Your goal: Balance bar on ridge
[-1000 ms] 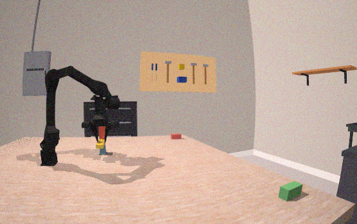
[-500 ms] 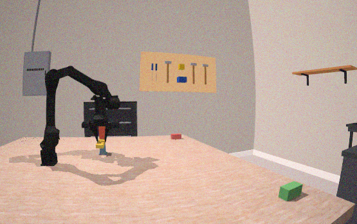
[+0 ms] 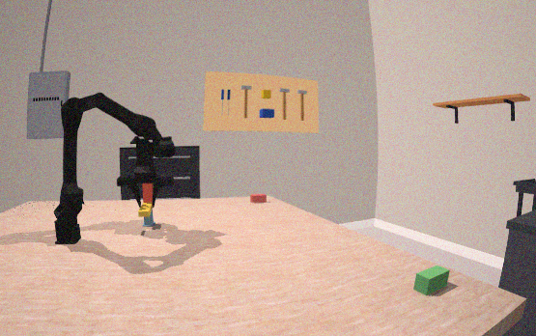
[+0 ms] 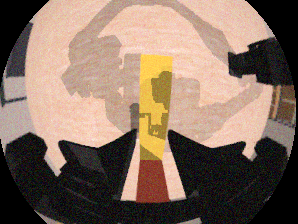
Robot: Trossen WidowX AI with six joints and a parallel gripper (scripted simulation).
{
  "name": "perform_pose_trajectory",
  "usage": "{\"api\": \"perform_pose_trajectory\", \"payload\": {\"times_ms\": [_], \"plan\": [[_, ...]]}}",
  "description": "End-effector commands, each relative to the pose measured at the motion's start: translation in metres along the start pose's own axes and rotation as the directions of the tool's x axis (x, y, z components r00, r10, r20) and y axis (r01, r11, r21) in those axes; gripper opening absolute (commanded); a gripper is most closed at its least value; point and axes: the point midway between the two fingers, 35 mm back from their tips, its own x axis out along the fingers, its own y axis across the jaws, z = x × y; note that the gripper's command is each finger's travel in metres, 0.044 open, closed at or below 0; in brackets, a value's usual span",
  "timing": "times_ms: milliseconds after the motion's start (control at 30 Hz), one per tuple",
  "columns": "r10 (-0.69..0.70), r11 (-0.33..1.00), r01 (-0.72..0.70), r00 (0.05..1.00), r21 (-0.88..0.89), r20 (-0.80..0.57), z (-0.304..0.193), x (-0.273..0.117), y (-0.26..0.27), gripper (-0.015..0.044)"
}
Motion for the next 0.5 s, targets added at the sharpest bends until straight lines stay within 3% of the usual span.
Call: {"api": "perform_pose_trajectory", "payload": {"times_ms": [0,233,367,467], "plan": [[0.0,1.0,0.0,1.0,0.0,0.0,0.0,0.0,0.0,0.0264],[0.0,1.0,0.0,1.0,0.0,0.0,0.0,0.0,0.0,0.044],[0.0,1.0,0.0,1.0,0.0,0.0,-0.001,-0.007,0.001,0.044],[0.0,1.0,0.0,1.0,0.0,0.0,-0.003,-0.039,0.004,0.044]]}}
